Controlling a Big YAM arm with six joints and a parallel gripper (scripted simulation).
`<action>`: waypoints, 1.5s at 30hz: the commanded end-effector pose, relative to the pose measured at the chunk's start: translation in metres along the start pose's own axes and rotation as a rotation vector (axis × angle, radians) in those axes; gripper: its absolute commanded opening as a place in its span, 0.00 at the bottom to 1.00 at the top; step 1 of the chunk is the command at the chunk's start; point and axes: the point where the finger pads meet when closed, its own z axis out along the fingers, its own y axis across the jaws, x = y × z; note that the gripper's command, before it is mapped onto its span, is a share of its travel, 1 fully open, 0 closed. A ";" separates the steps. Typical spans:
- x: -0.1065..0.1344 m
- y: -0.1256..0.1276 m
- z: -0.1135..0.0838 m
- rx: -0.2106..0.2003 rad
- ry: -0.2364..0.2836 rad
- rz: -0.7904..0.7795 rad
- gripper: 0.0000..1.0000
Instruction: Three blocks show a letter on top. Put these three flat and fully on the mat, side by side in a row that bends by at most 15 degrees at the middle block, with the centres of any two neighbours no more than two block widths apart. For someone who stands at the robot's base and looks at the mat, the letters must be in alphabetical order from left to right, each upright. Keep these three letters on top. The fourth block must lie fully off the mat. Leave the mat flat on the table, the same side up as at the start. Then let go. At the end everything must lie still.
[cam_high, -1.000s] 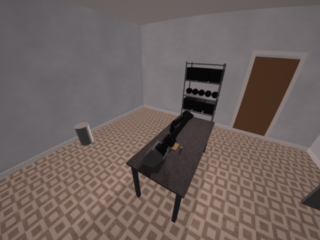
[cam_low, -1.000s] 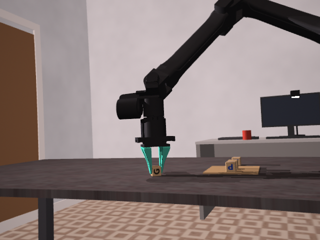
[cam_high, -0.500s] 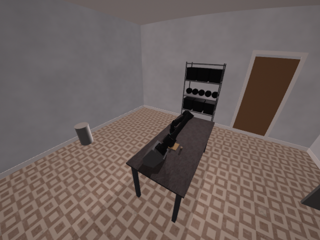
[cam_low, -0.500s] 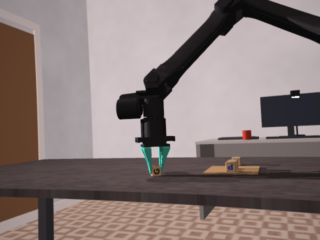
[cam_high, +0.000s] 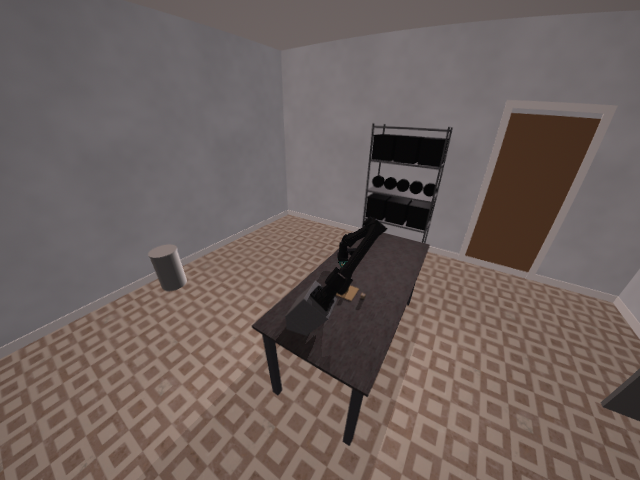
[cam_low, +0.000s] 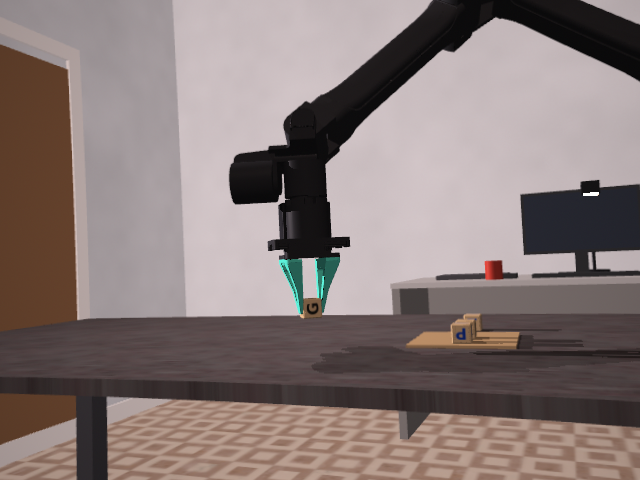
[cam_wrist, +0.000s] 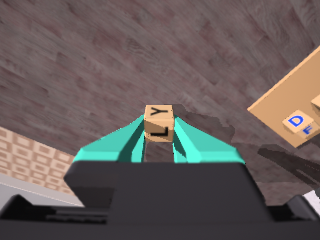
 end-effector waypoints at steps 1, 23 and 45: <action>-0.022 0.017 -0.050 -0.053 -0.018 0.051 0.20; -0.009 0.000 -0.048 0.001 0.000 0.029 0.20; -0.009 0.000 -0.048 0.001 0.000 0.029 0.20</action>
